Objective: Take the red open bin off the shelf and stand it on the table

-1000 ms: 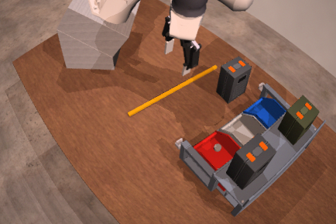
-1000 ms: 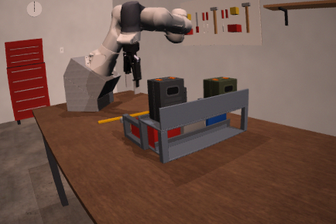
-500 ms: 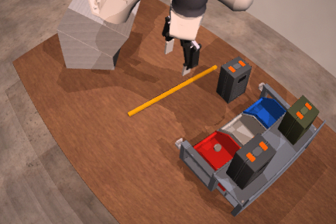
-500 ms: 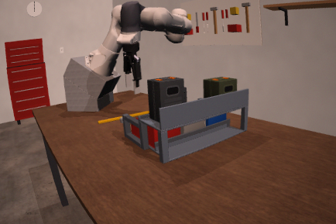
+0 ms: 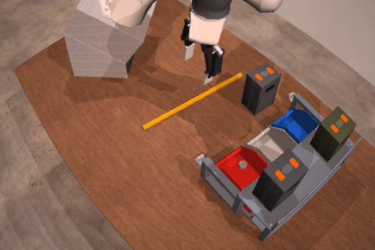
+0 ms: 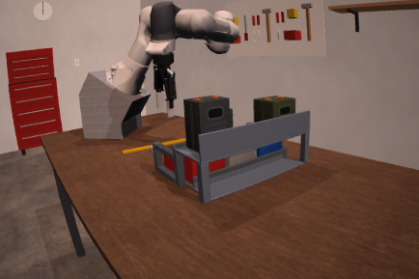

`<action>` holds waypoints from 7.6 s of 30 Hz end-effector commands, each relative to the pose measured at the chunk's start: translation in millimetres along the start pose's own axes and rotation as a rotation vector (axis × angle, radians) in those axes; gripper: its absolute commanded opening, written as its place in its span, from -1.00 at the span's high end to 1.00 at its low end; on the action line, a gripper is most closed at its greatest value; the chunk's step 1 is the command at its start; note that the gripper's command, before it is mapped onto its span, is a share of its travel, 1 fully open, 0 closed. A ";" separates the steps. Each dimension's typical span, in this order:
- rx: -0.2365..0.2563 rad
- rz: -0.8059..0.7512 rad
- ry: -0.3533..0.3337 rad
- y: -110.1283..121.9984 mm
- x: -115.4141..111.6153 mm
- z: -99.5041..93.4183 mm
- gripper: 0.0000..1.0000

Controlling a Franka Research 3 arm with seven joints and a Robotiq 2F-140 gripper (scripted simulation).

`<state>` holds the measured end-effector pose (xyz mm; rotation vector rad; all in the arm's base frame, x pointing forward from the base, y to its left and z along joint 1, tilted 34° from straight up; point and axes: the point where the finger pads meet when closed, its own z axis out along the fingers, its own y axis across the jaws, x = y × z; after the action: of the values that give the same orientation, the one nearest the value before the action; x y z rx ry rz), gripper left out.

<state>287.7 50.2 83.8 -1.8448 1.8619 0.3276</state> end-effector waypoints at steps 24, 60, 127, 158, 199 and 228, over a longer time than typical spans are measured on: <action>0.223 -0.004 0.085 0.4 -0.2 0.0 -0.15; 0.223 -0.004 0.085 0.5 -0.2 0.0 -0.15; 0.223 -0.004 0.085 0.5 -0.2 0.0 -0.15; 0.223 -0.004 0.085 0.5 -0.2 0.0 -0.15; 0.223 -0.004 0.085 0.5 -0.2 0.0 -0.15; 0.223 -0.004 0.085 0.5 -0.2 0.0 -0.15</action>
<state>287.7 50.2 83.8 -1.8448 1.8618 0.3278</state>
